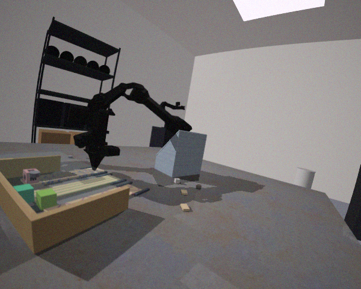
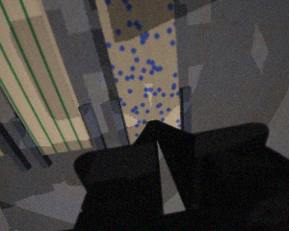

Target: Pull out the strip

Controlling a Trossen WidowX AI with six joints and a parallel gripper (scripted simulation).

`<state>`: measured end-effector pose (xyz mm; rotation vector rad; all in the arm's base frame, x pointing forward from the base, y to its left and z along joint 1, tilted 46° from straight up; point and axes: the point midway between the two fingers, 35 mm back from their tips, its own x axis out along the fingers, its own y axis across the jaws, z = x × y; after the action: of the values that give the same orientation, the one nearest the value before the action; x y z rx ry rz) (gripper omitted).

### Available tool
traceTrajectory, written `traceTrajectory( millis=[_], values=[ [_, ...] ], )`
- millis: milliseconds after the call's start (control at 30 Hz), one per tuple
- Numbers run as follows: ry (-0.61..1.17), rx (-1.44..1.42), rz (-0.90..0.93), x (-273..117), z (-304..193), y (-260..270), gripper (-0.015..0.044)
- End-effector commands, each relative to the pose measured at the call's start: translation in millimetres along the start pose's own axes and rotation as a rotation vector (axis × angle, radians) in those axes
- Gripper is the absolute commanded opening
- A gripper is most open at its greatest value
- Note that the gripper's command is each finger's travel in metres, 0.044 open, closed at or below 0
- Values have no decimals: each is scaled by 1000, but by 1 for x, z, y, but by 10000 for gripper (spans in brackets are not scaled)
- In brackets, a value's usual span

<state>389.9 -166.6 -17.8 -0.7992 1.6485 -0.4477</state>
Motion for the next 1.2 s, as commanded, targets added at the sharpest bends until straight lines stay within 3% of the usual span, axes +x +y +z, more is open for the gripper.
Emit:
traceTrajectory(
  millis=[0,1167],
  values=[
    [10,-5,2,3,-10,1,0],
    [12,-8,2,5,-64,2,0]
  ],
)
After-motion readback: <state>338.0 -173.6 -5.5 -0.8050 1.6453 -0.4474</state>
